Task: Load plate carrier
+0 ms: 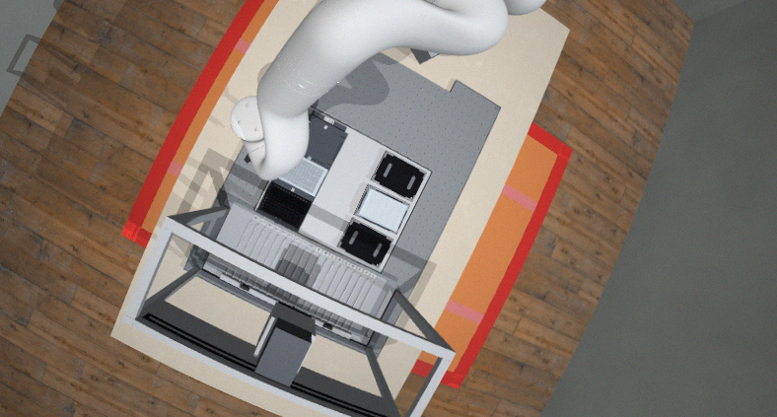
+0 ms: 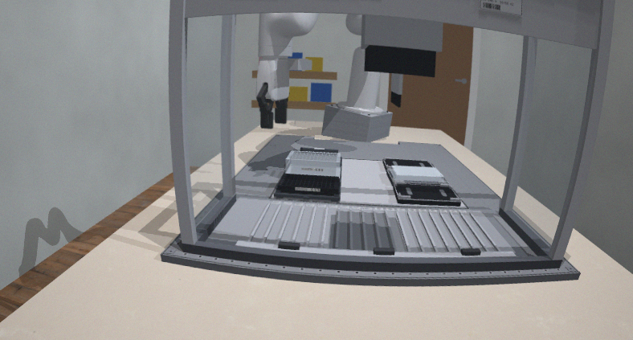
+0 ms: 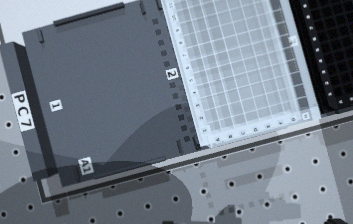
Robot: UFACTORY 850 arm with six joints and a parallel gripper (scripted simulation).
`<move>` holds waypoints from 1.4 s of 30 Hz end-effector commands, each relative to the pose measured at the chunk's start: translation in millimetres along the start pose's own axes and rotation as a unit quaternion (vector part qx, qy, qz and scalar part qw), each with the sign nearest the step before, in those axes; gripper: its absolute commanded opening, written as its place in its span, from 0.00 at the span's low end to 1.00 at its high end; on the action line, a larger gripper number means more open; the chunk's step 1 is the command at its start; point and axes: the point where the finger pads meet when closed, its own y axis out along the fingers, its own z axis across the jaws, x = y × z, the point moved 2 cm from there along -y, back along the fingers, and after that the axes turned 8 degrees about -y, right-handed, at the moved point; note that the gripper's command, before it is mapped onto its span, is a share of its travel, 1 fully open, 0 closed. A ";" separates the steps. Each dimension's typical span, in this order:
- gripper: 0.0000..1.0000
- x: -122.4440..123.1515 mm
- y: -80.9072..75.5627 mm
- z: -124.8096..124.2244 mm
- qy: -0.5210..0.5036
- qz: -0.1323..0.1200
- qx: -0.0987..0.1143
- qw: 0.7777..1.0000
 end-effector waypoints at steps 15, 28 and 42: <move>0.82 -35.2 -0.6 -68.3 0.257 -0.004 0.002 0.966; 0.82 -60.2 -0.2 -117.4 0.429 -0.004 0.003 0.903; 0.82 -87.5 0.0 -170.8 0.600 -0.003 0.003 0.800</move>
